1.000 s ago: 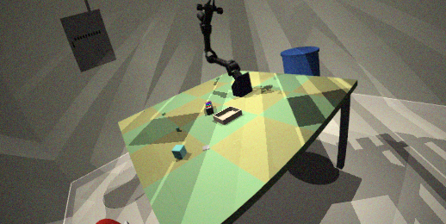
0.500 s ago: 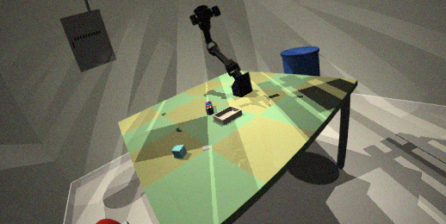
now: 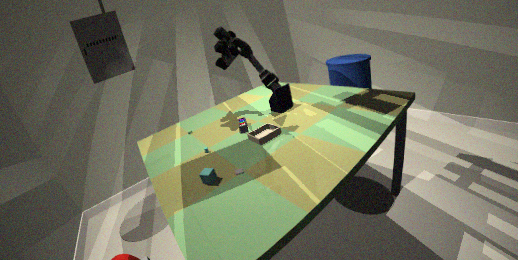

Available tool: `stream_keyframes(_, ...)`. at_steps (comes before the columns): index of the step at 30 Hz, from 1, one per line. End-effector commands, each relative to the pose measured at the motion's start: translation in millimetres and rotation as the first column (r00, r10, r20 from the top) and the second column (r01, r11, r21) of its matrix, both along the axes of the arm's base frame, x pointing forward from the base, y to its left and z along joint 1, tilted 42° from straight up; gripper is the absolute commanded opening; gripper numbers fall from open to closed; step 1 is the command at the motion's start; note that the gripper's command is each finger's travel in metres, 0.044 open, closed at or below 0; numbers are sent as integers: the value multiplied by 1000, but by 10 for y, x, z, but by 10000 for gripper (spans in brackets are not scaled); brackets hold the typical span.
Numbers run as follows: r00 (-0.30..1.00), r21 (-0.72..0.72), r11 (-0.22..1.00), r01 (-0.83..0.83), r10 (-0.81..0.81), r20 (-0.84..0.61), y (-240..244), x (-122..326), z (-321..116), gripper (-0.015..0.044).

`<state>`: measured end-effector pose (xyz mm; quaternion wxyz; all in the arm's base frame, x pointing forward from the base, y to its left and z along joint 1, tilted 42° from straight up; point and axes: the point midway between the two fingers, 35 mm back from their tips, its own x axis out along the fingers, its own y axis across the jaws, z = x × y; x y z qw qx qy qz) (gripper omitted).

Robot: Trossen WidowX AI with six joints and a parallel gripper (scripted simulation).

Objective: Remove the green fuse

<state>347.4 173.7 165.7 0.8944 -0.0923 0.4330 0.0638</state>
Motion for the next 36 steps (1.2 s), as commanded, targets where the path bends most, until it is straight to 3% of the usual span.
stream_keyframes(1,976,-71,979,190,-196,-89,-435,71,-382,73)
stream_keyframes(9,713,-305,723,619,-681,-167,-1550,-45,-1133,73)
stream_keyframes(16,407,-497,395,773,-909,-90,-2328,-455,-1551,73)
stream_keyframes(36,399,-501,387,774,-913,-87,-2386,-534,-1652,73)
